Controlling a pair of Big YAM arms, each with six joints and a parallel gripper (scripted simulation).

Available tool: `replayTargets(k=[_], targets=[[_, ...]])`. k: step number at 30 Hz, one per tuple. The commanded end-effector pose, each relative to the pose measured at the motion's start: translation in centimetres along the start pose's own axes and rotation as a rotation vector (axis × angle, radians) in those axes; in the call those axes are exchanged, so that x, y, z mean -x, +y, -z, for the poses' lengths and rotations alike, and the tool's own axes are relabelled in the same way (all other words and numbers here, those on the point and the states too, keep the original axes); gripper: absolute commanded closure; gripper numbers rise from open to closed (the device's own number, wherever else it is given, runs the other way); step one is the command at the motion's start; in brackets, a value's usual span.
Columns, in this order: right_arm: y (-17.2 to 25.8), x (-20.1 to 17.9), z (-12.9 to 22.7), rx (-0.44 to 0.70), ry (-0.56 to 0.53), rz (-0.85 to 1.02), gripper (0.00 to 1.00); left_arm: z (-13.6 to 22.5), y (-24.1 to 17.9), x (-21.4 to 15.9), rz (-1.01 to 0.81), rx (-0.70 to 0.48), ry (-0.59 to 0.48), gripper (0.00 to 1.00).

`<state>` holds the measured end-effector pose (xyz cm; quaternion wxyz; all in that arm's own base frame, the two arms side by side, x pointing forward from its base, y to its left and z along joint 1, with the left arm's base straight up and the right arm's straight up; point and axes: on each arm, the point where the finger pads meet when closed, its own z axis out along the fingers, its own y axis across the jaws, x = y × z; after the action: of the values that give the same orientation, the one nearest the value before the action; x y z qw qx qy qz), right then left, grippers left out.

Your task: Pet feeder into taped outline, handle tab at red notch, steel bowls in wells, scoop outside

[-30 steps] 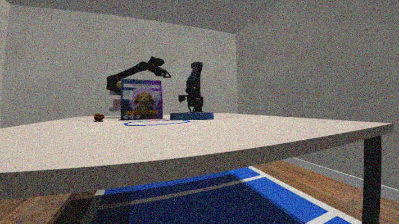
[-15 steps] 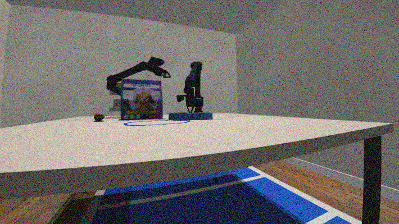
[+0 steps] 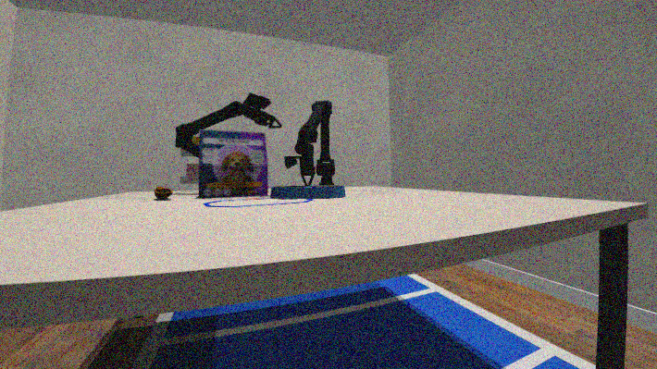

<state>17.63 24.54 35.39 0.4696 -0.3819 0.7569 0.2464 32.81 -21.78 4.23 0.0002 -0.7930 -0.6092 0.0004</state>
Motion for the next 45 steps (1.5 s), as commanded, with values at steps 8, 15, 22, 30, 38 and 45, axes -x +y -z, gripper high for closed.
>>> replayTargets(k=[8,15,22,30,38,45], targets=[[0.1,1.6,0.6,0.0,-0.036,0.016,0.0,0.8,1.7,1.3,0.007,0.024,-0.009,0.9],[0.1,1.6,0.6,0.0,-0.036,0.016,0.0,0.8,2.2,2.1,0.043,0.021,-0.008,0.9],[0.1,1.6,0.6,0.0,-0.036,0.016,0.0,0.8,3.4,3.9,0.095,0.02,-0.01,0.9],[0.1,1.6,0.6,0.0,-0.036,0.016,0.0,0.8,4.4,5.3,0.09,0.021,-0.01,0.9],[0.1,1.6,0.6,0.0,-0.036,0.016,0.0,0.8,5.6,6.7,0.122,0.021,-0.009,0.9],[0.1,1.6,0.6,0.0,-0.036,0.016,0.0,0.8,6.6,8.1,0.151,0.022,-0.01,0.9]])
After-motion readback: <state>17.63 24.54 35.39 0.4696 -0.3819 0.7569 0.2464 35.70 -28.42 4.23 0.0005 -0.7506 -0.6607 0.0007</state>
